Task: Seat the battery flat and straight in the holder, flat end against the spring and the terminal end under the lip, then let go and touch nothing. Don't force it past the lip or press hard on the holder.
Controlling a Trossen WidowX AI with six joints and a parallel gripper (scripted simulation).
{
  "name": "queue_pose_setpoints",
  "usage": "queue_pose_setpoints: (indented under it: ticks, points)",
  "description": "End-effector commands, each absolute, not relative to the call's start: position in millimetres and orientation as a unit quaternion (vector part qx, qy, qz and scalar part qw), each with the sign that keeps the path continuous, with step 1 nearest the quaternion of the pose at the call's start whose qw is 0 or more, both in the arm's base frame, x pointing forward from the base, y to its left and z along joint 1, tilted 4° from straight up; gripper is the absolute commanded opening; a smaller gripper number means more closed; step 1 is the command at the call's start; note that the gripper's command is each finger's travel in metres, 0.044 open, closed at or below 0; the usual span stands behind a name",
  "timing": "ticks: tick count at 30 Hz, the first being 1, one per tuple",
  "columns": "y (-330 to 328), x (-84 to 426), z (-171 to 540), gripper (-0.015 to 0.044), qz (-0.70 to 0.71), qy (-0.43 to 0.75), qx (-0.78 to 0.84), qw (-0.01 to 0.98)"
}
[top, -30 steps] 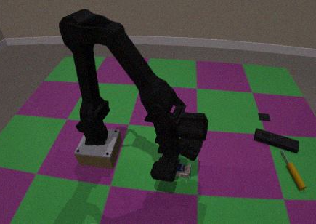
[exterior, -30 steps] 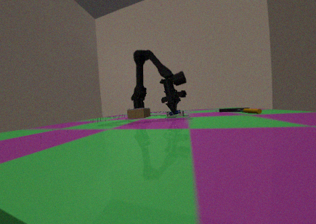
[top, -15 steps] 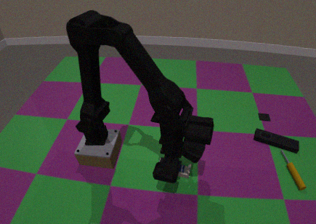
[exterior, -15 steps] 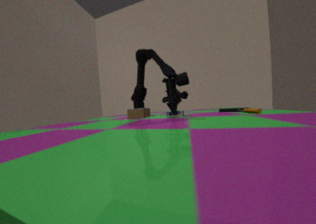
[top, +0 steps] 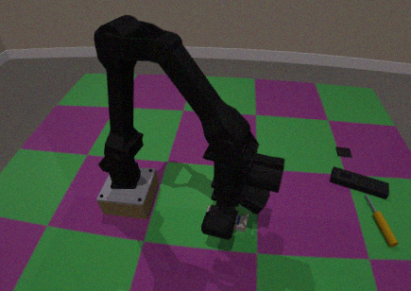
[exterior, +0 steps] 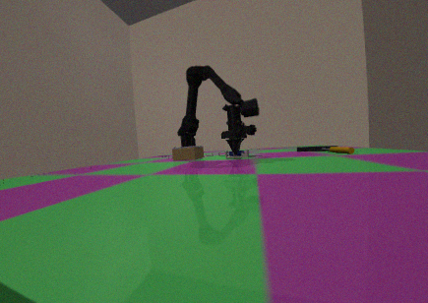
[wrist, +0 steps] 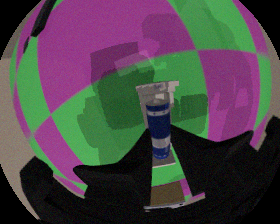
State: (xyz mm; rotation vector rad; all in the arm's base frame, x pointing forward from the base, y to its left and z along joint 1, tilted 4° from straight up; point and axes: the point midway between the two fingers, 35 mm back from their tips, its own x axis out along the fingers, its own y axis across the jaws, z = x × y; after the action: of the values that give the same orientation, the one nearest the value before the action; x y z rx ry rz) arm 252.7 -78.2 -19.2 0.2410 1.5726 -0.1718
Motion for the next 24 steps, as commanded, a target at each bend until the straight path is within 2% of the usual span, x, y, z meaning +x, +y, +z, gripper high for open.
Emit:
queue_pose_setpoints:
  ticks: [1,24]
  points:
    - [-78,249,-21,0.0071,-0.075,0.713,0.108,0.689]
    - [-82,265,-21,0.0071,-0.075,0.711,0.108,0.691]
